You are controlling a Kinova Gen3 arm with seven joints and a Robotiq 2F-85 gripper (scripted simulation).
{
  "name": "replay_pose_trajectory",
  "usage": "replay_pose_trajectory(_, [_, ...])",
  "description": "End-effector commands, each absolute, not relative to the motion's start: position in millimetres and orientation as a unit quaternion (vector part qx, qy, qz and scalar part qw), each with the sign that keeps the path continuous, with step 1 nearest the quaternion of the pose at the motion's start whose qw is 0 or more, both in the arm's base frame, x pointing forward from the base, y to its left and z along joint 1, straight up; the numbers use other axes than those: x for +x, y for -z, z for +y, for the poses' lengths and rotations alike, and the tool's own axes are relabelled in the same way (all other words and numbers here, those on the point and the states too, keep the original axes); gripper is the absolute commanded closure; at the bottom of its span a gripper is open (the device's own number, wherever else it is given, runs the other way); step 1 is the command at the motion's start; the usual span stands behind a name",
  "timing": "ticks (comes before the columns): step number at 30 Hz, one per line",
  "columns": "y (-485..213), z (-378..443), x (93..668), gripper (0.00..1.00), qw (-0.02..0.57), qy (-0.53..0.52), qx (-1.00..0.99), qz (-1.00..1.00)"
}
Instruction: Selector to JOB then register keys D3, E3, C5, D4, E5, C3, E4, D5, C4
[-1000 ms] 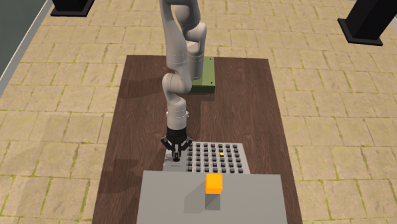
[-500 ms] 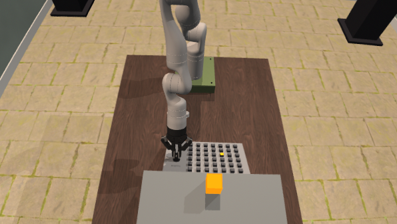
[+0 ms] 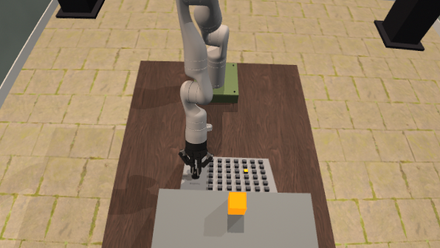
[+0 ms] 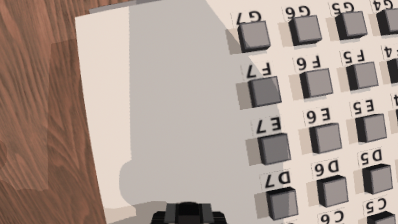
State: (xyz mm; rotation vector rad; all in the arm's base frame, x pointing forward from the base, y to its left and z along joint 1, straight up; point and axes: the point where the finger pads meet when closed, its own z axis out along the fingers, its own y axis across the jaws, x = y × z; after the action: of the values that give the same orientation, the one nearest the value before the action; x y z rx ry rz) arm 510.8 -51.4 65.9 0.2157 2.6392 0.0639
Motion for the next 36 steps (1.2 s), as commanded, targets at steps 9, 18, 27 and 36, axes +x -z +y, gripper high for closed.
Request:
replay_pose_trajectory(9, [-66.7, -53.3, 514.5, 0.9, 0.245, -0.045, 0.167, 0.954])
replay_pose_trajectory(18, [-66.7, -53.3, 514.4, 0.9, 0.241, -0.064, 0.24, 0.938])
replay_pose_trajectory(27, [-66.7, -53.3, 514.3, 0.9, 0.236, -0.081, 0.307, 0.918])
replay_pose_trajectory(36, [-66.8, -53.2, 514.2, 0.9, 0.226, -0.104, 0.394, 0.885])
